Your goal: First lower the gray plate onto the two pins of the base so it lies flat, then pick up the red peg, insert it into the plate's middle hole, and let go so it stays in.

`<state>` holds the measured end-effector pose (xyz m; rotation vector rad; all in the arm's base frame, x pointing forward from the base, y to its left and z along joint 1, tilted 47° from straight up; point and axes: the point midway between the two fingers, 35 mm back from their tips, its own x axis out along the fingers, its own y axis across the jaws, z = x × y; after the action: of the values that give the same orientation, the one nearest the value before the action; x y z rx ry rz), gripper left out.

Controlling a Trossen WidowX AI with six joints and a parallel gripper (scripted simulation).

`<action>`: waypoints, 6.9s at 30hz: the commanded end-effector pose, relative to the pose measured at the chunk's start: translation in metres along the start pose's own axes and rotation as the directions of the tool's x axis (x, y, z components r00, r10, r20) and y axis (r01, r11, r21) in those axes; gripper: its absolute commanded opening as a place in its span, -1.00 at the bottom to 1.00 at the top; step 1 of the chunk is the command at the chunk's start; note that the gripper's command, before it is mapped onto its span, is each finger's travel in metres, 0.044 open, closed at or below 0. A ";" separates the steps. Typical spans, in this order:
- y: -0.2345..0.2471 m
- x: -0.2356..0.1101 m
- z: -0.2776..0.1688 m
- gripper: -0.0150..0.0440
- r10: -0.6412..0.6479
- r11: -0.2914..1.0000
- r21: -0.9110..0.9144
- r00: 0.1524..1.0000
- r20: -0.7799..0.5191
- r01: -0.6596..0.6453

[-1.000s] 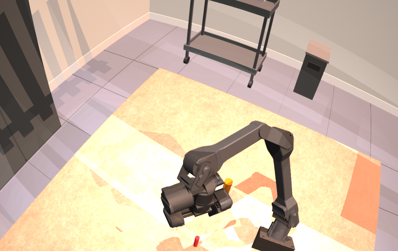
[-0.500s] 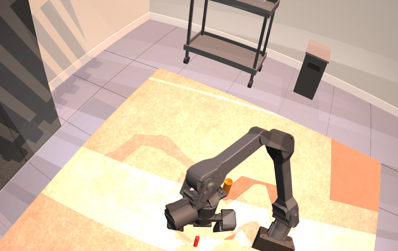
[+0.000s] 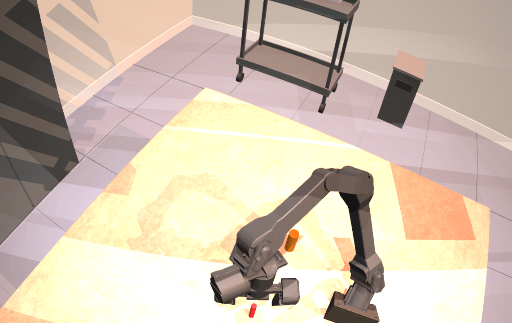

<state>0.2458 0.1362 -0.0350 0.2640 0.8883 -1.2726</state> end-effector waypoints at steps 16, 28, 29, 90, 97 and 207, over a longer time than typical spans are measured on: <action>-0.001 0.032 0.000 1.00 -0.001 1.000 -0.008 1.000 0.006 0.001; -0.002 0.051 0.001 1.00 -0.001 1.000 -0.008 1.000 0.007 0.001; -0.002 0.052 0.001 1.00 -0.001 1.000 -0.008 1.000 0.008 0.001; 0.005 -0.019 0.009 -0.49 -0.004 1.000 -0.018 1.000 0.006 0.004; 0.010 -0.021 0.030 -0.49 0.000 1.000 -0.019 1.000 0.000 0.000; 0.000 -0.014 0.212 -0.49 -0.004 1.000 -0.004 1.000 0.012 0.004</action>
<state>0.3373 0.0158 0.1152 0.2606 0.8795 -1.2771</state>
